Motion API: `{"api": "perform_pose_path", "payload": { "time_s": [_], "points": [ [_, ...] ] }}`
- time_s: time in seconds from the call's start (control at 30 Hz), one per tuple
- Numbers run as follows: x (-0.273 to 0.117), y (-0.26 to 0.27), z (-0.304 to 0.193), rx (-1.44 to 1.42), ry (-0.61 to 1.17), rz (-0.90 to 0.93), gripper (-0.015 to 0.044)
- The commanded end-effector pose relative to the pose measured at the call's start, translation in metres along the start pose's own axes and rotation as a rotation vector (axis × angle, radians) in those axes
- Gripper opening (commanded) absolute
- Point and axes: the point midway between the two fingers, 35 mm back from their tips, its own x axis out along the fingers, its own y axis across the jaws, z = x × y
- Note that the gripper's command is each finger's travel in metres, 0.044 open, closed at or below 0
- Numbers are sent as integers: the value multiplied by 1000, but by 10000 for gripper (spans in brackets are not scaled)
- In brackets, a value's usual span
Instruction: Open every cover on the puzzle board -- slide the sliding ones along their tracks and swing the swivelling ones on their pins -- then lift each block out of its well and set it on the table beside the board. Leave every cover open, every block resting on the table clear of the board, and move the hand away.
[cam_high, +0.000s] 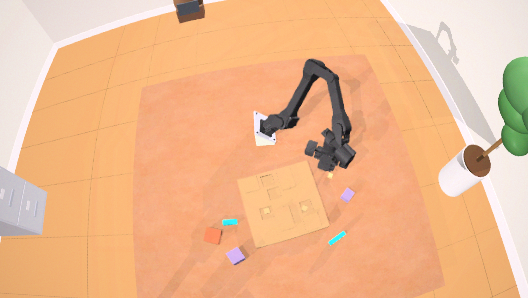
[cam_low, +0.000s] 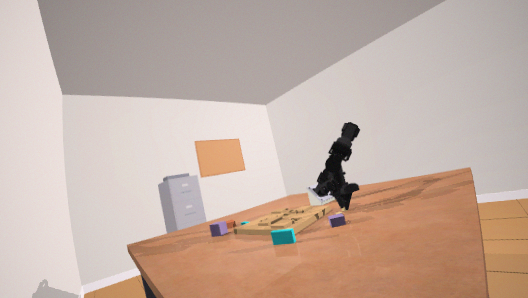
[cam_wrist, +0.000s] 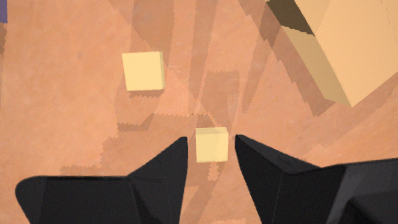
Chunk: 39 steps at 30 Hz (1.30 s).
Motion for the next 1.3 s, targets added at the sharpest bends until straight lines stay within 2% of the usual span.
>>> {"api": "perform_pose_path", "payload": {
  "time_s": [0.0,0.27,1.1,1.27],
  "points": [
    [0,0,0,-1,1,-1,238],
    [-2,0,0,-1,0,-2,440],
    [-76,-2,0,7,-4,-9,440],
    [-77,3,16,137,-8,-12,309]
  ]
}}
